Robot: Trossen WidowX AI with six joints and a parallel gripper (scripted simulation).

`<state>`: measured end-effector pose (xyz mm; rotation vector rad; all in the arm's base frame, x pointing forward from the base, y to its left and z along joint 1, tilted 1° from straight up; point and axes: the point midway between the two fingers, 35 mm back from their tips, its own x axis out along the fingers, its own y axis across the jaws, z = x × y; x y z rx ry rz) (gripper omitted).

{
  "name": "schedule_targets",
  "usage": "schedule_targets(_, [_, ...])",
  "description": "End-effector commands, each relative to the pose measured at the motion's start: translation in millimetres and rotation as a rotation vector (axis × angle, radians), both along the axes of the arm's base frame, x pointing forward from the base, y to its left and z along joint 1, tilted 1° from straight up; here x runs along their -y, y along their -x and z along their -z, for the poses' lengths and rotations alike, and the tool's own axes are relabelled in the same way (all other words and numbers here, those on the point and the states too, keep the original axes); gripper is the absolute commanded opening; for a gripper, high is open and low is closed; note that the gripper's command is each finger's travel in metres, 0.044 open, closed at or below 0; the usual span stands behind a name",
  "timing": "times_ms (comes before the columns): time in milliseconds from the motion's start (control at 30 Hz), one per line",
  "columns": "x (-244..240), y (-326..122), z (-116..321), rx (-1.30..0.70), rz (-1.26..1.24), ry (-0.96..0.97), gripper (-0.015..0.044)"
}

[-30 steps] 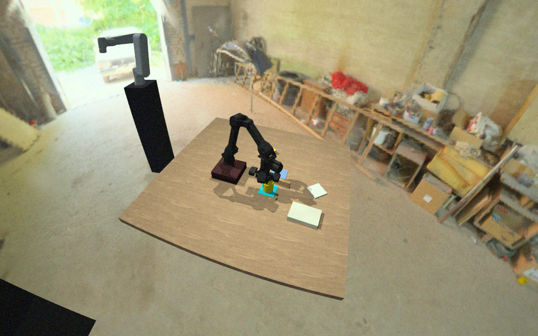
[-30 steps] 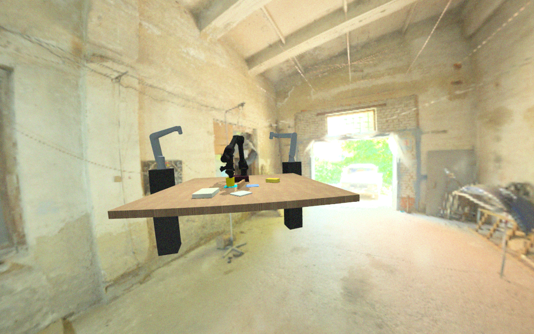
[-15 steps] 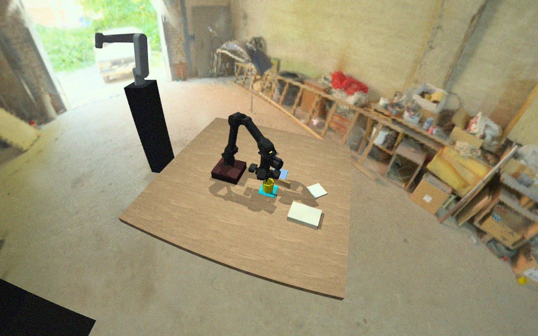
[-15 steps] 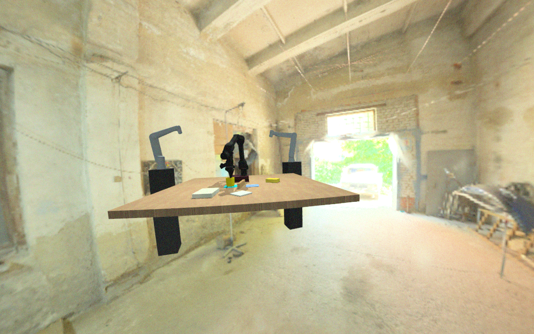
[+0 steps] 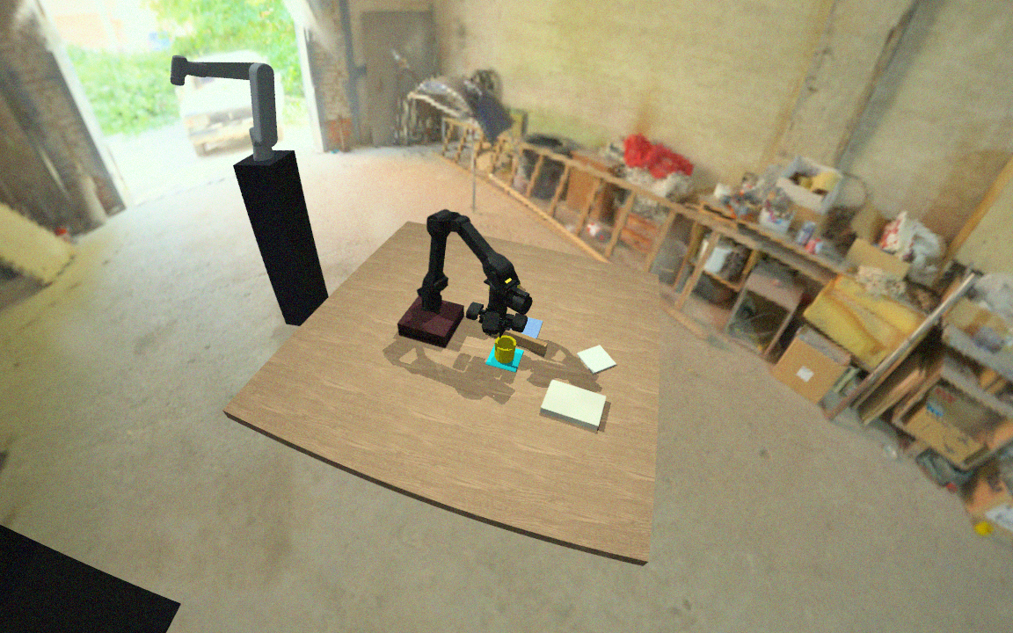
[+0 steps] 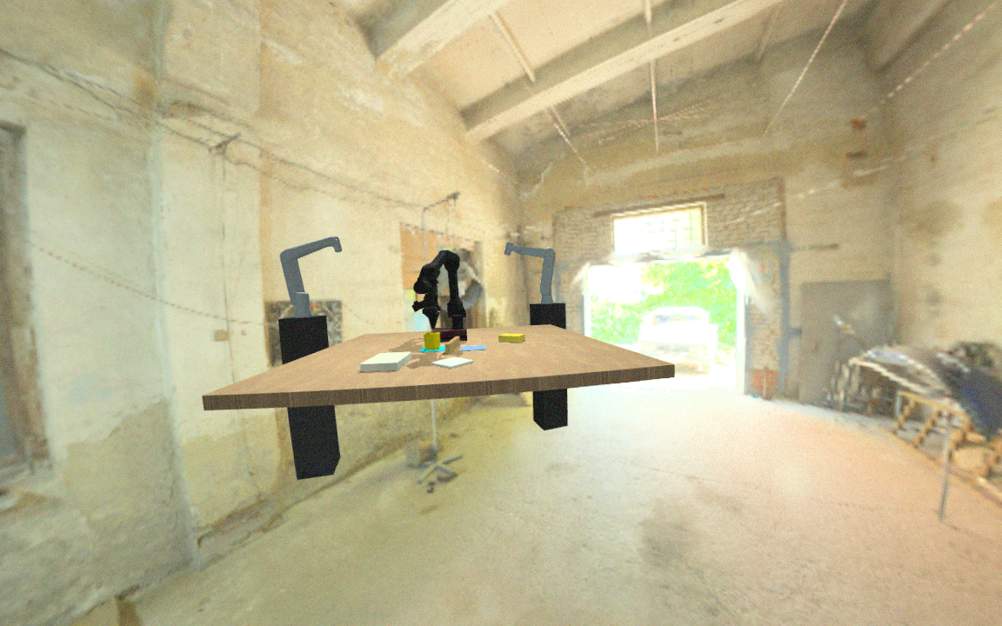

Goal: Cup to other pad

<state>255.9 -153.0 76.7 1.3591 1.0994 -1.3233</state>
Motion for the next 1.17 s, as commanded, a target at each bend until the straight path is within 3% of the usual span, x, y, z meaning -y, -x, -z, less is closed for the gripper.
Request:
schedule_targets(0, [0.0, 0.0, 0.0, 0.000, 0.000, 0.000, 0.0173])
schedule_targets(333, [0.2, -0.2, -3.8, 0.001, 0.000, 0.000, 0.0435])
schedule_targets(833, [-1.0, 5.4, -62.1, 0.011, -0.003, 0.002, 0.0440])
schedule_targets(1133, [-1.3, 8.8, -64.6, 0.011, -0.003, 0.002, 0.0440])
